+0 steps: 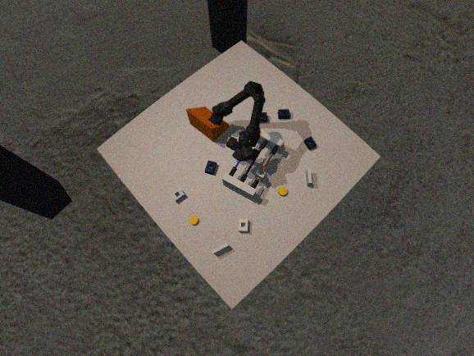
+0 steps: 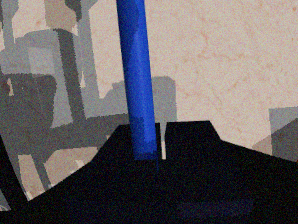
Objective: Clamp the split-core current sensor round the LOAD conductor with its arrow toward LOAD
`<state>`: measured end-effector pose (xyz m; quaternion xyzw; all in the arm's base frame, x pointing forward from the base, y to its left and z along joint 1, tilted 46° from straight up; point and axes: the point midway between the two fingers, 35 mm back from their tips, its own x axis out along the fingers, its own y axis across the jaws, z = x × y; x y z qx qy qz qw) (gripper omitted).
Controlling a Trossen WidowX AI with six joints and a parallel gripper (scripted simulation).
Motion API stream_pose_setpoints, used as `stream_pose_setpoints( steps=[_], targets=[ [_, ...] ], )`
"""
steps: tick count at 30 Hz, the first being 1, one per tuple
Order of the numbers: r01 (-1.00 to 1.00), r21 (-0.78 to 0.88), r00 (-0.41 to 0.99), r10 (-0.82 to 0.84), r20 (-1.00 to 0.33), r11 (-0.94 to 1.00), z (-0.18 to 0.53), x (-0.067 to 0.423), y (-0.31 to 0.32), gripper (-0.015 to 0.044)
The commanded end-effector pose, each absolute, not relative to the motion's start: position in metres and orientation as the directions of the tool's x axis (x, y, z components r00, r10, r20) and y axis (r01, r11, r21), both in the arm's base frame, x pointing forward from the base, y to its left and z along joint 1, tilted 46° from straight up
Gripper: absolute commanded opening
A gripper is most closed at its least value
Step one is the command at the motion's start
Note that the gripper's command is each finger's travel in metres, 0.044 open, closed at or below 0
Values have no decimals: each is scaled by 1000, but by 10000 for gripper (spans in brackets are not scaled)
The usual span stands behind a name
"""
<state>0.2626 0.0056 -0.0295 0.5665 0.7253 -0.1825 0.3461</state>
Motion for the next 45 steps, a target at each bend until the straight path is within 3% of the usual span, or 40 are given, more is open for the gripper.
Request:
stream_pose_setpoints(
  steps=[1,23,33,45],
  targets=[
    [947,123,-126,693,-710,298,-30,263,6,0],
    [947,123,-126,693,-710,298,-30,263,6,0],
    [954,195,-32,720,-693,230,-29,268,8,0],
    [954,197,-29,721,-693,228,-29,269,8,0]
  ],
)
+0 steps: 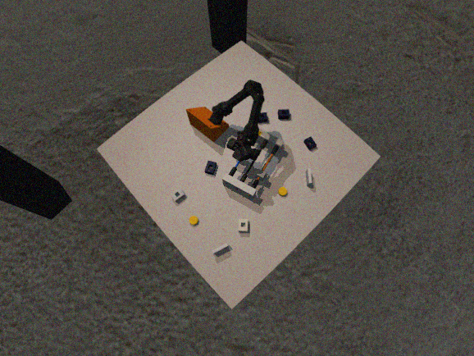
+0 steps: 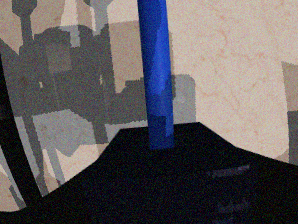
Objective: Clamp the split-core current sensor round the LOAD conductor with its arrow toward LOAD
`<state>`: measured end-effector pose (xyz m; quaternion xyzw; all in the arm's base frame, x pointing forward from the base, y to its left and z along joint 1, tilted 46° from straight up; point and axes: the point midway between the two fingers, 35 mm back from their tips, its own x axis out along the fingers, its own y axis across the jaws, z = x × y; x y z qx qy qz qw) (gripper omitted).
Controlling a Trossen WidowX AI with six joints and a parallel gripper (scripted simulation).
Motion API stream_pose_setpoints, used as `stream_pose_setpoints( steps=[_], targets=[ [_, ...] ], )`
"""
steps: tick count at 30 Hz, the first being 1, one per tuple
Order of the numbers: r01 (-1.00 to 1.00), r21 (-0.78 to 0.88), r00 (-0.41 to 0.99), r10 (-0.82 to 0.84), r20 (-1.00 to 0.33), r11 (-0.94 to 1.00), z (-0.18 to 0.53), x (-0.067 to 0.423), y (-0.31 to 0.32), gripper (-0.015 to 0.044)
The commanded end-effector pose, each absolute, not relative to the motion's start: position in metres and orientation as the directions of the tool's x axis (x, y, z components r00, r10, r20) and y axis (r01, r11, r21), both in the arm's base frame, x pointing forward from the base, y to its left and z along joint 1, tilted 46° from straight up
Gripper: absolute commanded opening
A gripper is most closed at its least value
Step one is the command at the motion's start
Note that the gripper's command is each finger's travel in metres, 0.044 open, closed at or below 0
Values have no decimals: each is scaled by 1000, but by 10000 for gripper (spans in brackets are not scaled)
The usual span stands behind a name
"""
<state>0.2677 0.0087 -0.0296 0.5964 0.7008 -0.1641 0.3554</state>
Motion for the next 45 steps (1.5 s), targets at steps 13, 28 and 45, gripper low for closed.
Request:
stream_pose_setpoints(
  steps=[13,28,45],
  targets=[
    [952,197,-31,718,-695,232,-31,269,10,79],
    [952,197,-31,718,-695,232,-31,269,10,264],
    [952,197,-31,718,-695,232,-31,269,10,264]
  ],
)
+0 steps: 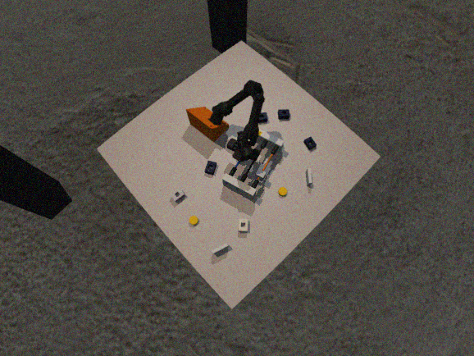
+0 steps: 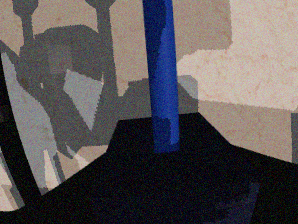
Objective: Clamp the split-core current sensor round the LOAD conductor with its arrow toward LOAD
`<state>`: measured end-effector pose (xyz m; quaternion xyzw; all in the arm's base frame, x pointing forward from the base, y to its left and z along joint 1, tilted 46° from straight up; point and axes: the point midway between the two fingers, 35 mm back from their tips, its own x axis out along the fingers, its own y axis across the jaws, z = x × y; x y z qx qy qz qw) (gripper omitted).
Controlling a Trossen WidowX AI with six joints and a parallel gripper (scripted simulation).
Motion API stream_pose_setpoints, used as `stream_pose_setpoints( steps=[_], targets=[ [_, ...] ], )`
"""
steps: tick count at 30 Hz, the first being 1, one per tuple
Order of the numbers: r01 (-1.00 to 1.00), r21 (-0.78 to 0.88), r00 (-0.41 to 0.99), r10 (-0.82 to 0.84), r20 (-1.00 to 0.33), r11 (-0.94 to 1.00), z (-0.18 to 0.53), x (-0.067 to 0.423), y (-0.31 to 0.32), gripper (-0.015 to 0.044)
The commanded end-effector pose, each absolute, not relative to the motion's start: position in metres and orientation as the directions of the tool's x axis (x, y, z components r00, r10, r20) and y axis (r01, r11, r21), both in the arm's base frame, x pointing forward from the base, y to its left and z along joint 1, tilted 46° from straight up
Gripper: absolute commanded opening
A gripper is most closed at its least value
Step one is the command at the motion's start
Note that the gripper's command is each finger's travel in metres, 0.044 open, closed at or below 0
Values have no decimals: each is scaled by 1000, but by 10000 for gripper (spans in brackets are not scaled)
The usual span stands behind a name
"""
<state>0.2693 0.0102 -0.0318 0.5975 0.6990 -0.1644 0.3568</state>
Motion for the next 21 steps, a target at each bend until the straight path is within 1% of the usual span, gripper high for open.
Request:
stream_pose_setpoints(
  steps=[1,8,14,15,21],
  targets=[
    [952,197,-31,718,-695,232,-31,269,10,264],
    [952,197,-31,718,-695,232,-31,269,10,264],
    [952,197,-31,718,-695,232,-31,269,10,421],
    [952,197,-31,718,-695,232,-31,269,10,440],
    [952,197,-31,718,-695,232,-31,269,10,440]
  ],
)
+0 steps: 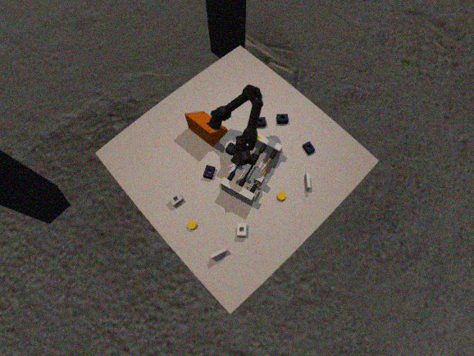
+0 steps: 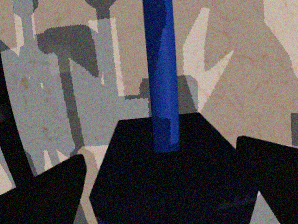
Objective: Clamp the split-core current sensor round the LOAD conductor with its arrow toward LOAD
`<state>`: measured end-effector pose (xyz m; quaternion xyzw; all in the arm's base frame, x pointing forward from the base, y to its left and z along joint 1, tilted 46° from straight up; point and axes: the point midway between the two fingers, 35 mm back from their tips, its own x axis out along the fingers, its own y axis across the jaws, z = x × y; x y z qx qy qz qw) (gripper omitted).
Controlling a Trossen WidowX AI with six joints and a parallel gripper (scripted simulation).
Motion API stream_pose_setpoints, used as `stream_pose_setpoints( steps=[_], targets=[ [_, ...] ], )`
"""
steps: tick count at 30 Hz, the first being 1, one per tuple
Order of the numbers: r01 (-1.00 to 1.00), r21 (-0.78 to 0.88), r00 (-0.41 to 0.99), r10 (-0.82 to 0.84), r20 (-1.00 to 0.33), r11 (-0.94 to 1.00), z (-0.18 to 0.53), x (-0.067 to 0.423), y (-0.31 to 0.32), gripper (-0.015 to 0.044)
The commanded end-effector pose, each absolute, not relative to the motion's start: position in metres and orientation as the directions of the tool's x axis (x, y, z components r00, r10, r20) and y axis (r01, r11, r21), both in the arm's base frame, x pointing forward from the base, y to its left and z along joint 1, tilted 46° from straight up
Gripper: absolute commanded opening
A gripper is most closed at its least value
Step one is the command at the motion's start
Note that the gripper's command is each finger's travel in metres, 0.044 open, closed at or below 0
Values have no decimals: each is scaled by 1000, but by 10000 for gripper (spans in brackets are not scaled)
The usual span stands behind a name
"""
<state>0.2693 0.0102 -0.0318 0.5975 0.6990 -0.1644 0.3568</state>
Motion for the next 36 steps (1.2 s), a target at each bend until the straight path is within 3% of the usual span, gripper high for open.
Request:
stream_pose_setpoints(
  steps=[1,11,36],
  targets=[
    [952,197,-31,718,-695,232,-31,269,10,440],
    [953,149,-83,702,-708,262,38,279,-60,440],
    [953,148,-84,702,-707,263,40,279,-61,440]
  ],
)
